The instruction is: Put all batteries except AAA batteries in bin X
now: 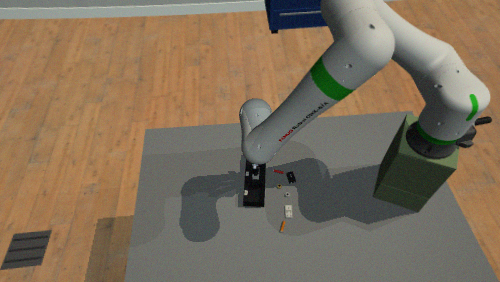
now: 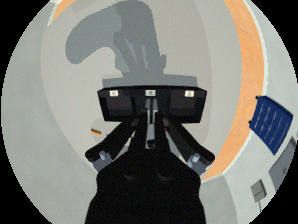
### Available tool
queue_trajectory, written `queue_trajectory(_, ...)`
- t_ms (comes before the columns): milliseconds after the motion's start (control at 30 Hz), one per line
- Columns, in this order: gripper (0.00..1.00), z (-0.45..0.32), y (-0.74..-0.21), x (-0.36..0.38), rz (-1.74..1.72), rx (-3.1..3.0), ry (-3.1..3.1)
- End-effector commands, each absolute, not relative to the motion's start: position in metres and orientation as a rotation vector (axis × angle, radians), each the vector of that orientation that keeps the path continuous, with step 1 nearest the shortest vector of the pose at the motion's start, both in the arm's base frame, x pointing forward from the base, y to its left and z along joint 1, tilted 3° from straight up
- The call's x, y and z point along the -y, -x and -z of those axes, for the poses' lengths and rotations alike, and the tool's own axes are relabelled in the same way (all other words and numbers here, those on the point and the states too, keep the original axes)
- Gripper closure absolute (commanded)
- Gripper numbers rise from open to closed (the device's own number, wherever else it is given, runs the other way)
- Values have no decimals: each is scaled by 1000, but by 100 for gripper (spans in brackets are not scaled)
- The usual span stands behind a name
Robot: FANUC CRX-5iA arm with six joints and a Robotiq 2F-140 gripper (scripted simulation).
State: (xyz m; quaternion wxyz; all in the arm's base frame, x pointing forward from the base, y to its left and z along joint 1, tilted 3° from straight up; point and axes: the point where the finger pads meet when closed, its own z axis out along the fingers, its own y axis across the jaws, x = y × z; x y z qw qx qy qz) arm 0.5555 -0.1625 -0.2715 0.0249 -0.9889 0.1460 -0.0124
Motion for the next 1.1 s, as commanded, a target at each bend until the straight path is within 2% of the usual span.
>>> queue_trajectory(0, 95, 271, -556, 163, 39, -451, 3059)
queue_trajectory(1067, 95, 225, -554, 165, 39, -451, 3059)
